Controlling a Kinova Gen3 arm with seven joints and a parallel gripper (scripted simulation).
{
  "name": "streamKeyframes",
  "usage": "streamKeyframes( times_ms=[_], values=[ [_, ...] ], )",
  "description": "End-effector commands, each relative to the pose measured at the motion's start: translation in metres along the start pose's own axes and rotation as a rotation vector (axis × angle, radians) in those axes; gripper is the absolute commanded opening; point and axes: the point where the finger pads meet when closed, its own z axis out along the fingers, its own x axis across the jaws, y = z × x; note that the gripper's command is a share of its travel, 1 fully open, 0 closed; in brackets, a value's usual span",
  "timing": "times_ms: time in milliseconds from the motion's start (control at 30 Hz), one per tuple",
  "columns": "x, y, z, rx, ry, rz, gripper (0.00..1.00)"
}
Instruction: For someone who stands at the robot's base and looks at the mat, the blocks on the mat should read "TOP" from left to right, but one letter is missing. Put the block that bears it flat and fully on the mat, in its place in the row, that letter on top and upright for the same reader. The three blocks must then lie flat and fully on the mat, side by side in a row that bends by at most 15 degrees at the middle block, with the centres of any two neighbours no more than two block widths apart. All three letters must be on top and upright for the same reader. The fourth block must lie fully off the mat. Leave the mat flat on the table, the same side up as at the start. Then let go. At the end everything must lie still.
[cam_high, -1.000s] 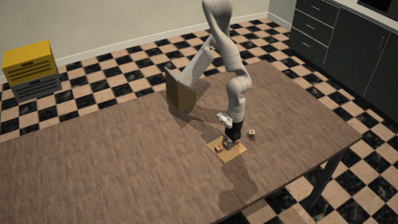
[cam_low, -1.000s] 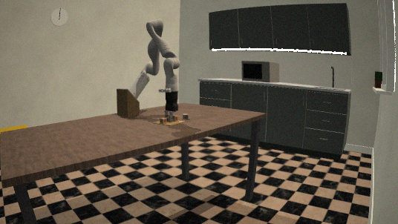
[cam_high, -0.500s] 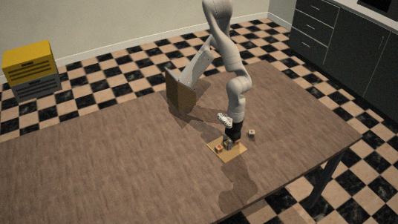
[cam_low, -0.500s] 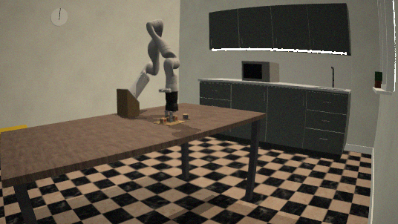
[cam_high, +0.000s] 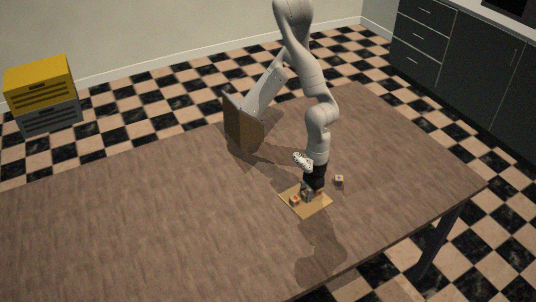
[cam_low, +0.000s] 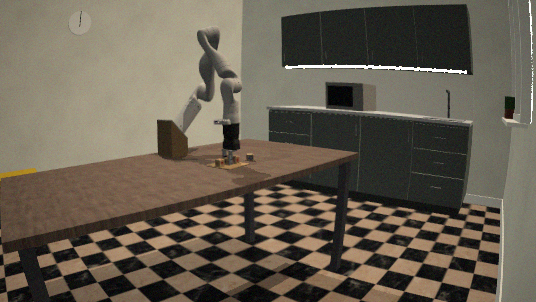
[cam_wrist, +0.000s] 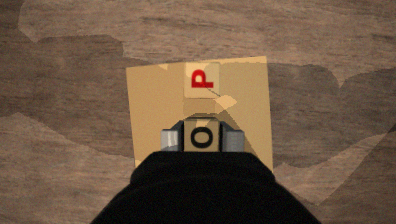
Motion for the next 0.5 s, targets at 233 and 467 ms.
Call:
streamKeyframes(
  times_ms=[233, 467],
  values=[
    [-0.0005, -0.0004, -0.0007, 0.001, -0.002, 0.0, 0.57],
    [-0.0005, -0.0004, -0.0007, 0.001, -0.002, 0.0, 0.69]
  ],
)
